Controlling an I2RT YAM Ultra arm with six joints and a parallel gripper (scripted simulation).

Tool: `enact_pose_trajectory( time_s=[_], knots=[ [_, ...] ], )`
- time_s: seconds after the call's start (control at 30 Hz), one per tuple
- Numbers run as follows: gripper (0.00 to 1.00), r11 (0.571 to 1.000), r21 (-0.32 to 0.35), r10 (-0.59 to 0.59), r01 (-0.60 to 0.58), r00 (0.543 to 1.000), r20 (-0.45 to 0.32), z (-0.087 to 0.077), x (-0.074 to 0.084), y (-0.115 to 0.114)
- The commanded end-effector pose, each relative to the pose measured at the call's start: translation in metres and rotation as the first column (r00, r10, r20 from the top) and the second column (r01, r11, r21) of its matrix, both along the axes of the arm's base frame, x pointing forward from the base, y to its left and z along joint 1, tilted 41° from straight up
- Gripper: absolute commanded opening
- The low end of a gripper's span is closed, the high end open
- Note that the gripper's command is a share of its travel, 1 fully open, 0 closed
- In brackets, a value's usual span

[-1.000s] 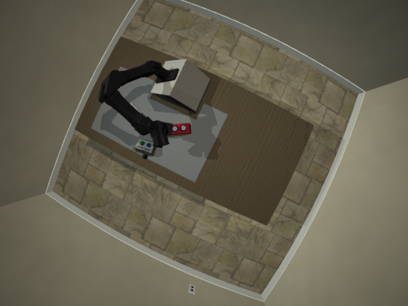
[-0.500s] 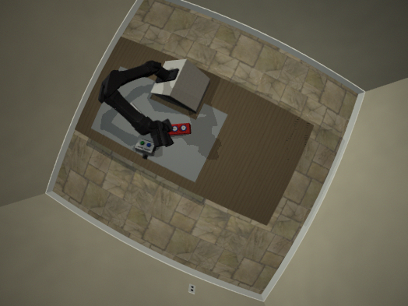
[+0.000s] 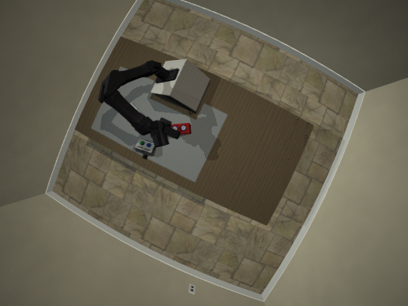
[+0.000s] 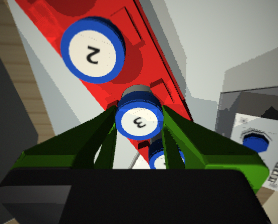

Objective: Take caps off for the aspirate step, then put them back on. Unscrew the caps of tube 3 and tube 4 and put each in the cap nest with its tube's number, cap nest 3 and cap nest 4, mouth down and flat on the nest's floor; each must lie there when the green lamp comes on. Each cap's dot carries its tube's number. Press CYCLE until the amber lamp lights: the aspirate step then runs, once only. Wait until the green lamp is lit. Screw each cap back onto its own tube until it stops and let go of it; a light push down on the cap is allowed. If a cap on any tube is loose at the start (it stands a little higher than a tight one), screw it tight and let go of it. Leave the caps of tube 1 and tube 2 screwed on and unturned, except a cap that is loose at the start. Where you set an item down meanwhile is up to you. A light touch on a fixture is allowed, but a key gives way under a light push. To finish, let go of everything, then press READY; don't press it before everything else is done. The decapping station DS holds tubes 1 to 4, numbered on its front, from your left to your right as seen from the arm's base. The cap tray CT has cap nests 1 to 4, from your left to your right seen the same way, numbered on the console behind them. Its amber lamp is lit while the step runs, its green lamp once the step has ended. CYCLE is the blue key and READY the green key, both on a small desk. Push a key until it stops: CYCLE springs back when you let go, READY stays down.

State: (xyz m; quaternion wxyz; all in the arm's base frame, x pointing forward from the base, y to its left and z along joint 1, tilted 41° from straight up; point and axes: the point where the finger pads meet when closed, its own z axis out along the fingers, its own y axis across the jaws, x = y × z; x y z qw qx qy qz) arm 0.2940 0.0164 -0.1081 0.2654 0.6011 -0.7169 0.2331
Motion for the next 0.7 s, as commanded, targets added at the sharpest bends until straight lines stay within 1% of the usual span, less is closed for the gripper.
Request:
enact_pose_trajectory(
  time_s=[0.0, 0.07, 0.13, 0.27, 0.33, 0.5, 0.67],
  knots=[
    [0.00, 0.982, 0.039, 0.190, -0.187, 0.971, -0.148, 0.0020, 0.0027, 0.0023],
    [0.00, 0.965, 0.063, 0.264, -0.257, 0.942, -0.208, 0.0021, 0.0027, 0.0023],
    [0.00, 0.942, 0.090, 0.336, -0.323, 0.904, -0.266, 0.0021, 0.0027, 0.0024],
    [0.00, 0.882, 0.157, 0.470, -0.445, 0.801, -0.370, 0.0022, 0.0027, 0.0024],
    [0.00, 0.882, 0.157, 0.470, -0.445, 0.801, -0.370, 0.0022, 0.0027, 0.0024],
    [0.00, 0.786, 0.255, 0.610, -0.564, 0.636, -0.472, 0.0023, 0.0027, 0.0025],
    [0.00, 0.786, 0.255, 0.610, -0.564, 0.636, -0.472, 0.0023, 0.0026, 0.0025]
  ],
)
